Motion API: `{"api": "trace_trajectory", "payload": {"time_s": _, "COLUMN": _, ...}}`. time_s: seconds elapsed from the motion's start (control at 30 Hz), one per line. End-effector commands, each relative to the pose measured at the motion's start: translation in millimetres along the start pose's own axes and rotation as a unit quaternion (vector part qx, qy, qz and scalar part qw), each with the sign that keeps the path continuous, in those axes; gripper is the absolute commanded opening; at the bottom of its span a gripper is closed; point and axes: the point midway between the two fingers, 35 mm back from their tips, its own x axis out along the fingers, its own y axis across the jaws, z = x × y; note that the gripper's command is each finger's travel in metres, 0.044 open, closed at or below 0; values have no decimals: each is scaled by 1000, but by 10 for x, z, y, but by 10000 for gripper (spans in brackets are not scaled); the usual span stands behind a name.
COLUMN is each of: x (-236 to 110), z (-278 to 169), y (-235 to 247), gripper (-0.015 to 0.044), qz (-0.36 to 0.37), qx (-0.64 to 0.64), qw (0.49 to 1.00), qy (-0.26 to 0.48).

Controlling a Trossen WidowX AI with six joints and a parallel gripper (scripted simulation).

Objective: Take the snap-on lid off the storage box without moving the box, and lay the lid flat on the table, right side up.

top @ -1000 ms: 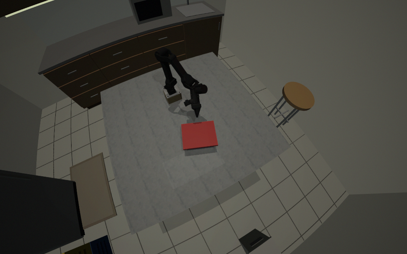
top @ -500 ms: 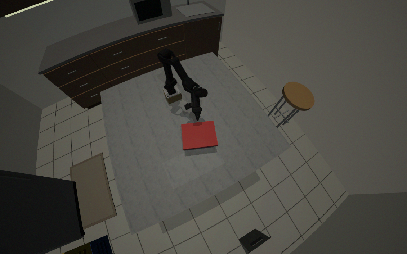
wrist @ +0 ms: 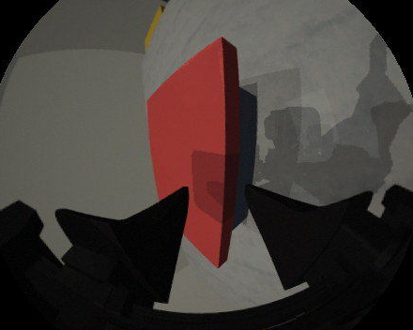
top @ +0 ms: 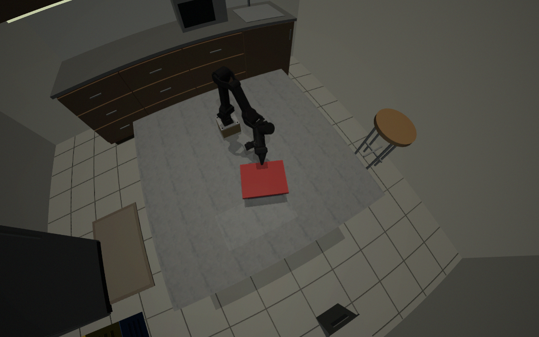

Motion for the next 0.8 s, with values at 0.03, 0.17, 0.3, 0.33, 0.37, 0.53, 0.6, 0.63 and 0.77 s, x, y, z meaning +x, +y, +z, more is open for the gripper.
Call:
{"api": "trace_trajectory", "payload": {"time_s": 0.03, "x": 76, "z": 4, "y": -6, "gripper": 235, "qz": 0, "qx": -1, "qw": 1000, "qy": 1}}
{"api": "trace_trajectory", "payload": {"time_s": 0.17, "x": 130, "z": 11, "y": -8, "gripper": 235, "qz": 0, "qx": -1, "qw": 1000, "qy": 1}}
{"api": "trace_trajectory", "payload": {"time_s": 0.3, "x": 132, "z": 12, "y": -8, "gripper": 176, "qz": 0, "qx": -1, "qw": 1000, "qy": 1}}
{"api": "trace_trajectory", "payload": {"time_s": 0.33, "x": 132, "z": 12, "y": -8, "gripper": 169, "qz": 0, "qx": -1, "qw": 1000, "qy": 1}}
{"api": "trace_trajectory", "payload": {"time_s": 0.37, "x": 132, "z": 12, "y": -8, "gripper": 163, "qz": 0, "qx": -1, "qw": 1000, "qy": 1}}
{"api": "trace_trajectory", "payload": {"time_s": 0.53, "x": 132, "z": 12, "y": -8, "gripper": 129, "qz": 0, "qx": -1, "qw": 1000, "qy": 1}}
{"api": "trace_trajectory", "payload": {"time_s": 0.6, "x": 132, "z": 12, "y": -8, "gripper": 116, "qz": 0, "qx": -1, "qw": 1000, "qy": 1}}
{"api": "trace_trajectory", "payload": {"time_s": 0.63, "x": 132, "z": 12, "y": -8, "gripper": 109, "qz": 0, "qx": -1, "qw": 1000, "qy": 1}}
{"api": "trace_trajectory", "payload": {"time_s": 0.77, "x": 132, "z": 12, "y": -8, "gripper": 4, "qz": 0, "qx": -1, "qw": 1000, "qy": 1}}
